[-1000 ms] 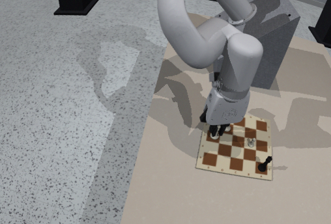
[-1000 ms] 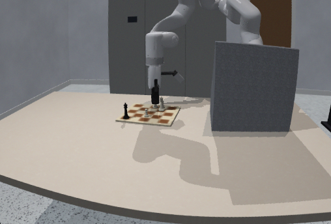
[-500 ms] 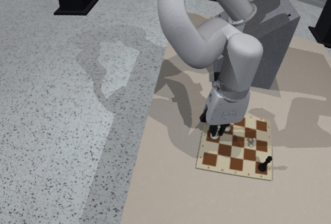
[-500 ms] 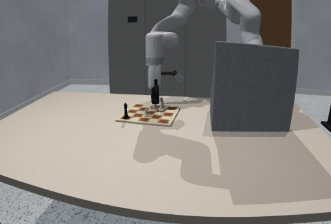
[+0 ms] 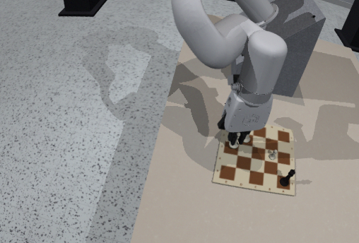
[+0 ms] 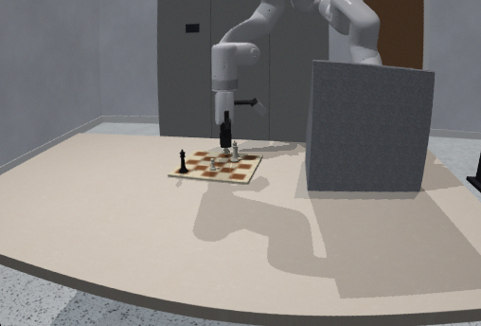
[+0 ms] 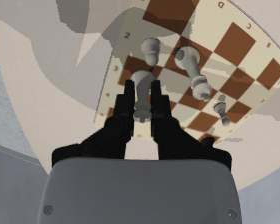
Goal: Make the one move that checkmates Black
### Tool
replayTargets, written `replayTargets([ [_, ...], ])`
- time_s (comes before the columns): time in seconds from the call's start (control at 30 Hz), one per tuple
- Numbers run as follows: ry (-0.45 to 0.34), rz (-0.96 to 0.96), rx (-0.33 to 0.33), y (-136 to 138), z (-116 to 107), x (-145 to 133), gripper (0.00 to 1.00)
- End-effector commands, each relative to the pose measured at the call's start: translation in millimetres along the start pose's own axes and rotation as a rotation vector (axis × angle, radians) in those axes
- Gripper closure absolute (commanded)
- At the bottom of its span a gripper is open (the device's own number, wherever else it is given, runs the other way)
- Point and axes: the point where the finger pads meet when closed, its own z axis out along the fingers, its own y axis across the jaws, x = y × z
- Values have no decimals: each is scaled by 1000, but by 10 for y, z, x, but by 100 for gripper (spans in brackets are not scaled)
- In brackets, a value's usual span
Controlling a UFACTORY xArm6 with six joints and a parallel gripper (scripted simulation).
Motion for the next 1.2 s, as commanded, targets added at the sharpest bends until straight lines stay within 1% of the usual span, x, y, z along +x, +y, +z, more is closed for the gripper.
replayTargets([
  [0.0, -4, 1, 1, -7, -94, -15, 100],
  [0.27, -4, 1, 1, -6, -669, -13, 100],
  [0.37, -4, 1, 1, -6, -820, -12, 100],
  [0.47, -4, 1, 1, -6, -883, -12, 100],
  [0.83, -4, 5, 1, -3, -889, -24, 100],
  [0.87, -4, 29, 1, 13, -893, -95, 100],
  [0.9, -4, 78, 1, 50, -898, -237, 100],
  [0.97, -4, 222, 2, 196, -905, -638, 100],
  [1.0, -4, 222, 2, 196, -905, -638, 100],
  [1.03, -4, 290, 1, 283, -903, -817, 100],
  [1.13, -4, 290, 1, 283, -903, -817, 100],
  [1.17, -4, 338, 0, 352, -900, -940, 100],
])
